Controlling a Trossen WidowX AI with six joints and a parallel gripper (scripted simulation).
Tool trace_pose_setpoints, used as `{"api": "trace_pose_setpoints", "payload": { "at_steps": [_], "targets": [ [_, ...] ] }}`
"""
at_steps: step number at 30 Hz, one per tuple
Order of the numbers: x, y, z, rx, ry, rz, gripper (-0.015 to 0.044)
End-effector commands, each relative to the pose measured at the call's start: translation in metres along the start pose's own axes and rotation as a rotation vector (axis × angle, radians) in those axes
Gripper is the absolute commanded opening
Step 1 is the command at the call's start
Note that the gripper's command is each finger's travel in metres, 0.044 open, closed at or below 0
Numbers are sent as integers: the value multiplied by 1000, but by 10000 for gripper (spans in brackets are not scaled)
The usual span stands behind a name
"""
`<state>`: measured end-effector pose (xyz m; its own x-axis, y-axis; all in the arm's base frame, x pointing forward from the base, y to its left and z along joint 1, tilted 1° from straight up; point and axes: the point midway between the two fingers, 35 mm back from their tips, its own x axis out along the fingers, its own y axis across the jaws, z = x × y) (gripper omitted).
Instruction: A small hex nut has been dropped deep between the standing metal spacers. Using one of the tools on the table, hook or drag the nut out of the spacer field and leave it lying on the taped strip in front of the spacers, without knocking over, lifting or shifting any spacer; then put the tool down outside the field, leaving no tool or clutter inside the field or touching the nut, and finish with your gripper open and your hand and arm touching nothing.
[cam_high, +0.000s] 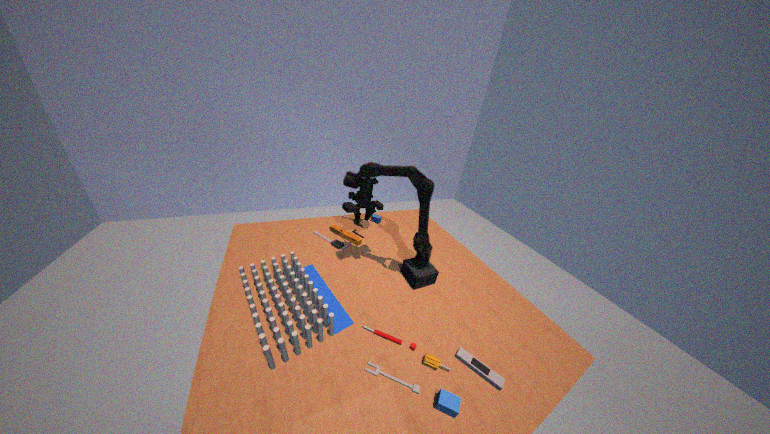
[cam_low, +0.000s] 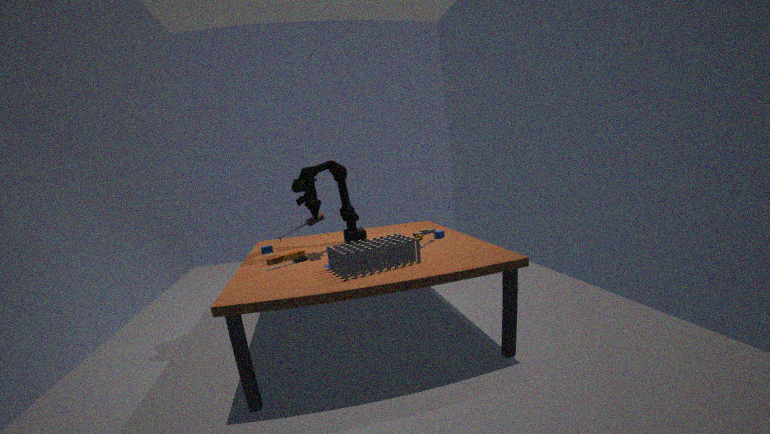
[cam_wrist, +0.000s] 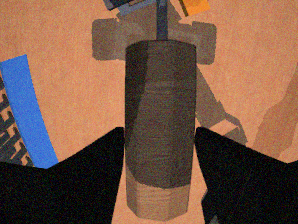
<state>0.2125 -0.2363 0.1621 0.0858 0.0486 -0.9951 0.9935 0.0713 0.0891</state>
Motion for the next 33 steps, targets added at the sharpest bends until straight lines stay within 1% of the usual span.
{"api": "trace_pose_setpoints", "payload": {
  "at_steps": [1, 17, 33],
  "targets": [
    [1, 8, -16, -155, 16, 27, 0],
    [7, 33, -71, -702, 53, 125, 0],
    [12, 47, -127, -1246, 65, 243, 0]
  ]
}}
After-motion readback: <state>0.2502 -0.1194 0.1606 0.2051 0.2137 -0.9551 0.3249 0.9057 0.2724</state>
